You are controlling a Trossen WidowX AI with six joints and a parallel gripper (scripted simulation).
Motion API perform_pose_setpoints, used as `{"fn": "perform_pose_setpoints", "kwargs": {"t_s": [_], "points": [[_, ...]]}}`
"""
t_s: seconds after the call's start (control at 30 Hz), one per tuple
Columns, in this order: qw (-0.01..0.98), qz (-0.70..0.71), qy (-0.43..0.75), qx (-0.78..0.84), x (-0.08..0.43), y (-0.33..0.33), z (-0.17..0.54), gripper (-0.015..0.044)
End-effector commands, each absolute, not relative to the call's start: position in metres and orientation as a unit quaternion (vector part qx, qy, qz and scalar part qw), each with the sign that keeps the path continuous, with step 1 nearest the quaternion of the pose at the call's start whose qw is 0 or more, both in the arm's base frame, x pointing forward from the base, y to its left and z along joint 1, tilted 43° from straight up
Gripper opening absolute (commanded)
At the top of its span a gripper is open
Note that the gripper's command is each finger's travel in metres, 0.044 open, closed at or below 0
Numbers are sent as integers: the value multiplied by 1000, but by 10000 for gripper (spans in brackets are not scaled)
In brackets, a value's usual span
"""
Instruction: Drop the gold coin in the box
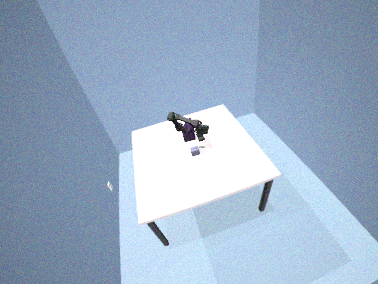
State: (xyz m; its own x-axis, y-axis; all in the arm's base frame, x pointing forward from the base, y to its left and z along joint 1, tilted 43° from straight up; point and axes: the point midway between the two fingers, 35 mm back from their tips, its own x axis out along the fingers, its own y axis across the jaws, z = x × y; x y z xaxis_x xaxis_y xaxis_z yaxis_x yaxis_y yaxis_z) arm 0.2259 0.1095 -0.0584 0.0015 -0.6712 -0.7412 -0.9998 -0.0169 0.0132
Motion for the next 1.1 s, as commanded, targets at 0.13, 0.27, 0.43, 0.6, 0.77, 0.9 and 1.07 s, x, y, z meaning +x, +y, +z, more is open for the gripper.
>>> {"fn": "perform_pose_setpoints", "kwargs": {"t_s": [0.13, 0.27, 0.43, 0.6, 0.77, 0.9, 1.07], "points": [[277, 296, 641, -652, 238, 101, -49, 0], [278, 297, 640, -652, 245, 96, -44, 0], [278, 297, 640, -652, 253, 89, -37, 0], [278, 296, 640, -652, 261, 81, -31, 0], [278, 295, 641, -652, 268, 74, -24, 0], [277, 295, 641, -652, 274, 67, -18, 0], [277, 293, 642, -653, 281, 58, -11, 0]]}}
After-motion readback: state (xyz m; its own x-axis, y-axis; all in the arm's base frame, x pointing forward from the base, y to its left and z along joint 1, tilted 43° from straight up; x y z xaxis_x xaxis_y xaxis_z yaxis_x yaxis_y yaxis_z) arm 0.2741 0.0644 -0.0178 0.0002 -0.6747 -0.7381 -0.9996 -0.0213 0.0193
